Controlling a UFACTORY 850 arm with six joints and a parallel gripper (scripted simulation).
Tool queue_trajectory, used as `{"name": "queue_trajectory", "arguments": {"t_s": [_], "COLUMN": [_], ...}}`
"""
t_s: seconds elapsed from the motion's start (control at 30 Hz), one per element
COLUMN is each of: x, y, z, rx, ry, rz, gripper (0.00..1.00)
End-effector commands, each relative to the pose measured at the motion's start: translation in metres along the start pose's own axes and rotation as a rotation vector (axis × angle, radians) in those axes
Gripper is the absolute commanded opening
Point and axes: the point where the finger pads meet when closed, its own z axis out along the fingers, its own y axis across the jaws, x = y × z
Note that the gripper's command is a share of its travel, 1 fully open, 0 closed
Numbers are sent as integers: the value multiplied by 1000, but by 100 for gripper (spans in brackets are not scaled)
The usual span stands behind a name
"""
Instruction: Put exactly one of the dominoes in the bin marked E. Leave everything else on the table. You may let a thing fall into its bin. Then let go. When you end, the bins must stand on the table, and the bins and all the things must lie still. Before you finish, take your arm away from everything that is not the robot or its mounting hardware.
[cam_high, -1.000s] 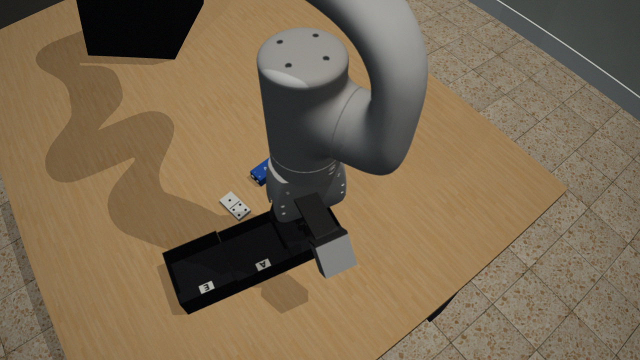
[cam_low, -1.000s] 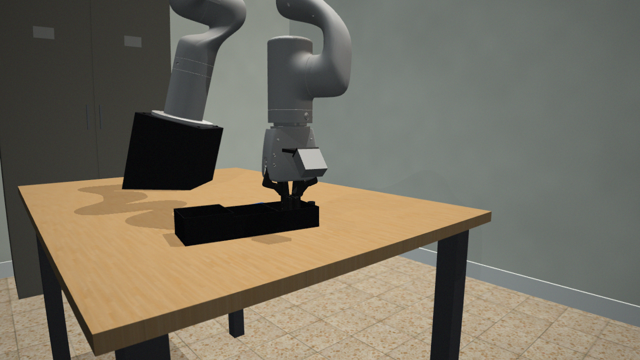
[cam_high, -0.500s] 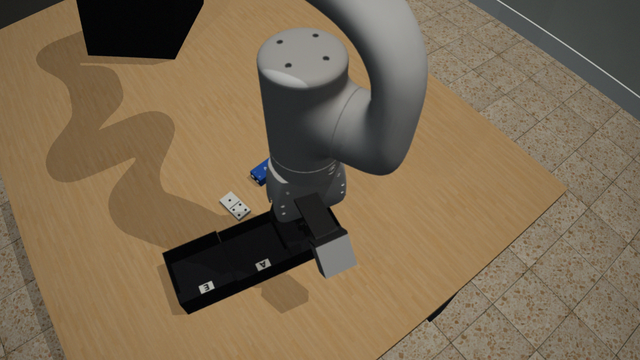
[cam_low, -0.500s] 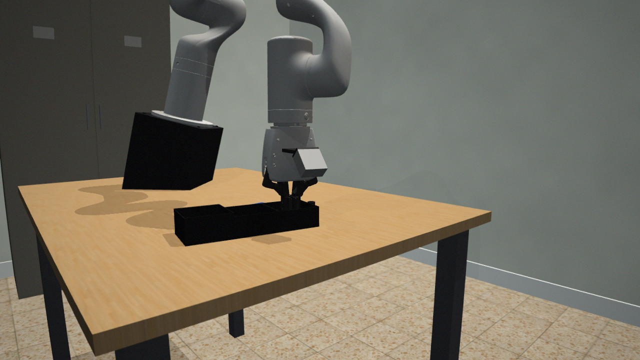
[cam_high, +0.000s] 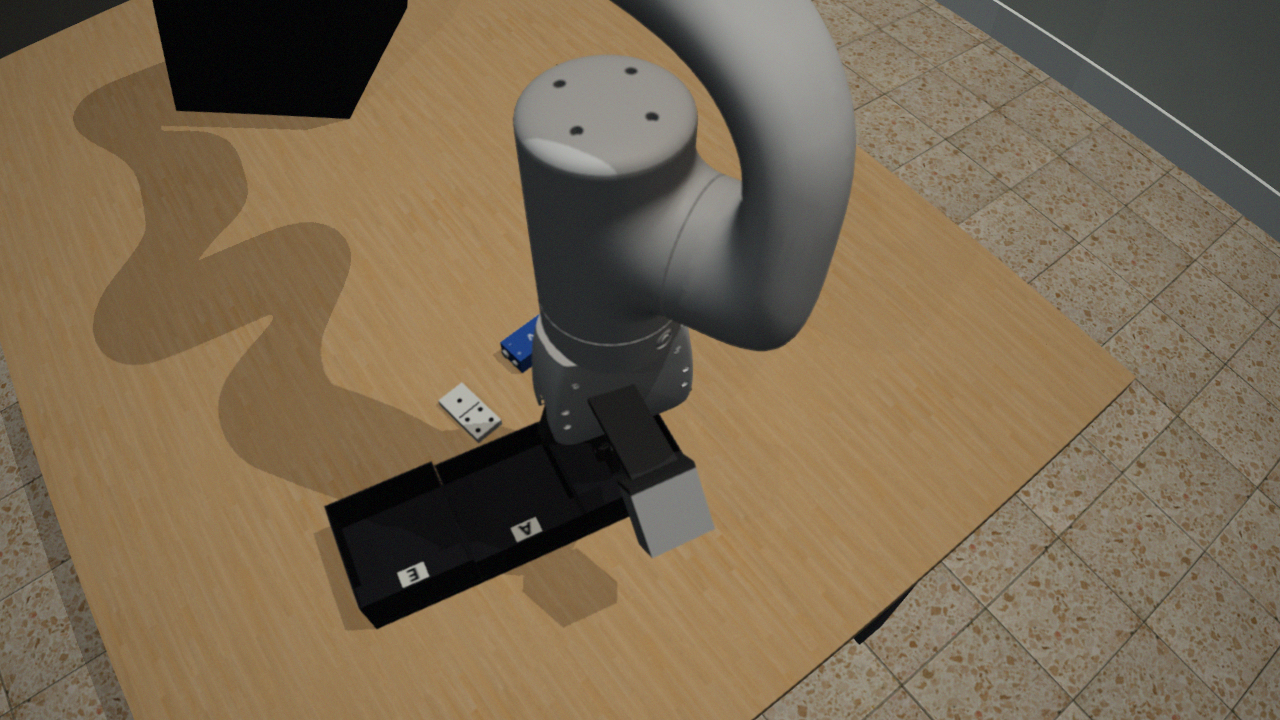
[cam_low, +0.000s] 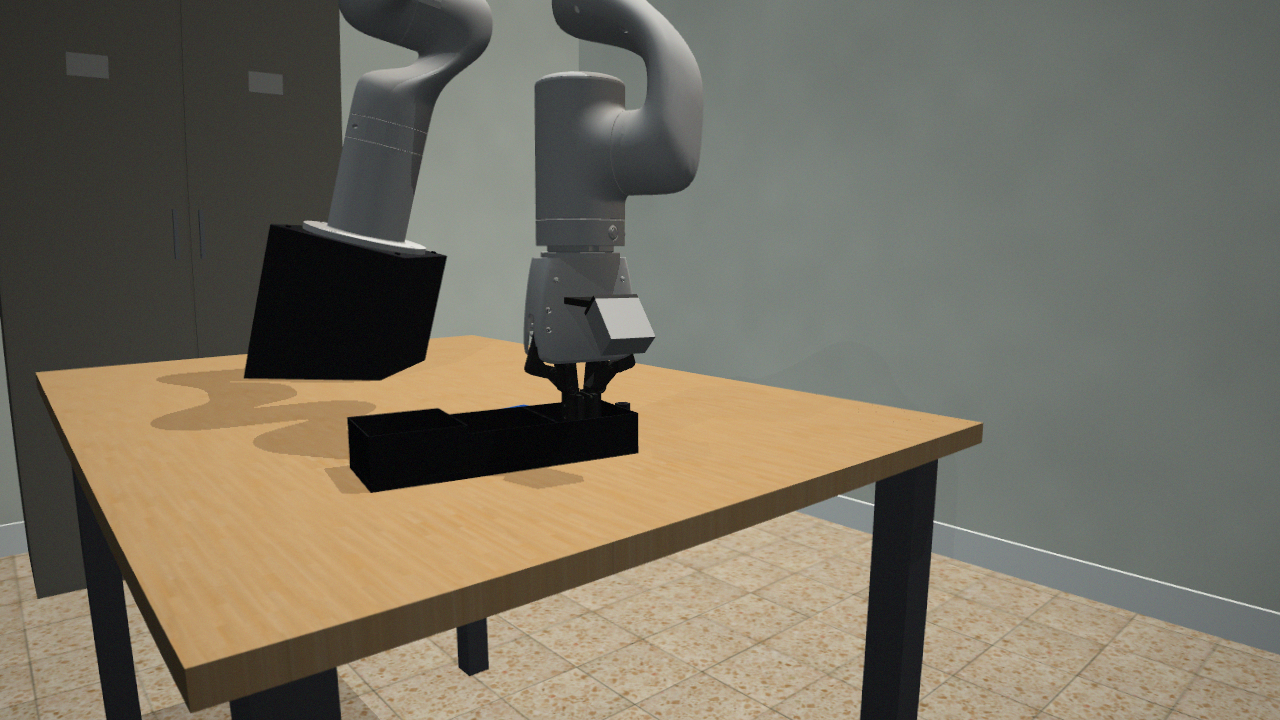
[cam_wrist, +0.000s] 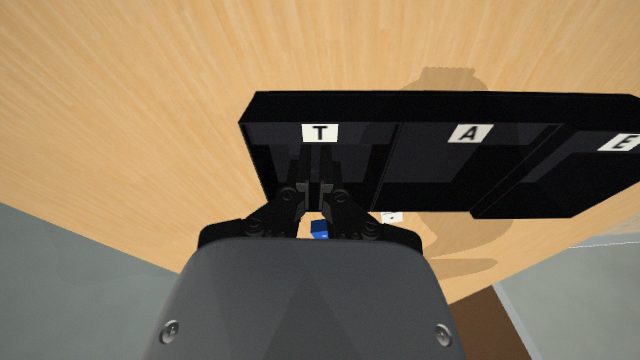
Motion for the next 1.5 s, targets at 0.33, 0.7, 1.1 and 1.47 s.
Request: {"name": "queue_trajectory", "arguments": {"t_s": [0.33, 0.7, 1.1, 1.47], "x": [1, 1, 1, 1], "y": [0, 0, 0, 0], "z": [-9, -21, -42, -68], "rx": [0, 0, 0, 0], "ry": [2, 2, 2, 2], "rz": [0, 0, 0, 0], "gripper": [7, 7, 7, 7]}}
